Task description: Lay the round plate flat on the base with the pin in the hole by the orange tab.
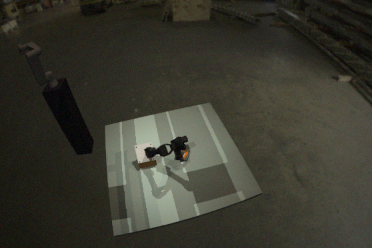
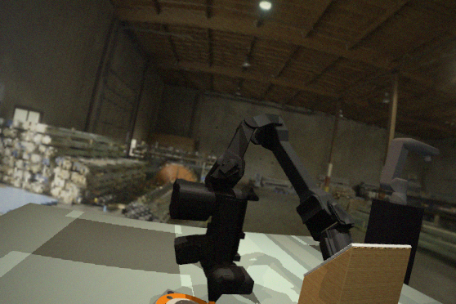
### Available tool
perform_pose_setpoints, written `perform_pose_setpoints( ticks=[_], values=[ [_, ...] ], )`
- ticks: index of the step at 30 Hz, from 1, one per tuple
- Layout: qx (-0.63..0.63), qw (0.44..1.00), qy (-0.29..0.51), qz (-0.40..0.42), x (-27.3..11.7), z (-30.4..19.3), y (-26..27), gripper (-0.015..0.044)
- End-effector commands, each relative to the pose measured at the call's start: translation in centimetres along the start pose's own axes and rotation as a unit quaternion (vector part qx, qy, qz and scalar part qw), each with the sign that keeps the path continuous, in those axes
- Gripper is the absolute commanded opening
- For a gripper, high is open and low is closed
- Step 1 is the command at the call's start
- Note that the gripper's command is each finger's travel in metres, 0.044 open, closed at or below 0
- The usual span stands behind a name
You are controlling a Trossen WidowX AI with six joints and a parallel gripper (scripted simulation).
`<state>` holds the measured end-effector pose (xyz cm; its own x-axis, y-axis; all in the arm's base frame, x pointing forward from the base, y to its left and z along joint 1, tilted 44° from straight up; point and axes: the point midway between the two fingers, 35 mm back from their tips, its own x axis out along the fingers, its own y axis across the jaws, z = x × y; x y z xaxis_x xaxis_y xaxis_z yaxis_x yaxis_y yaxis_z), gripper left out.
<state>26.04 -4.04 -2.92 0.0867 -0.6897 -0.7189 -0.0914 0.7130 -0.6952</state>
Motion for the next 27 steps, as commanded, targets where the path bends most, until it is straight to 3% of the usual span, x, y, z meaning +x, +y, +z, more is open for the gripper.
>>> perform_pose_setpoints(
  ticks=[1, 27],
  values=[
    [-0.001, 1.000, 0.002, 0.002, 0.1, -0.2, 0.6, 0.0000],
    [0.000, 1.000, 0.002, 0.003, 0.0, 0.5, 4.0, 0.0000]
  ],
)
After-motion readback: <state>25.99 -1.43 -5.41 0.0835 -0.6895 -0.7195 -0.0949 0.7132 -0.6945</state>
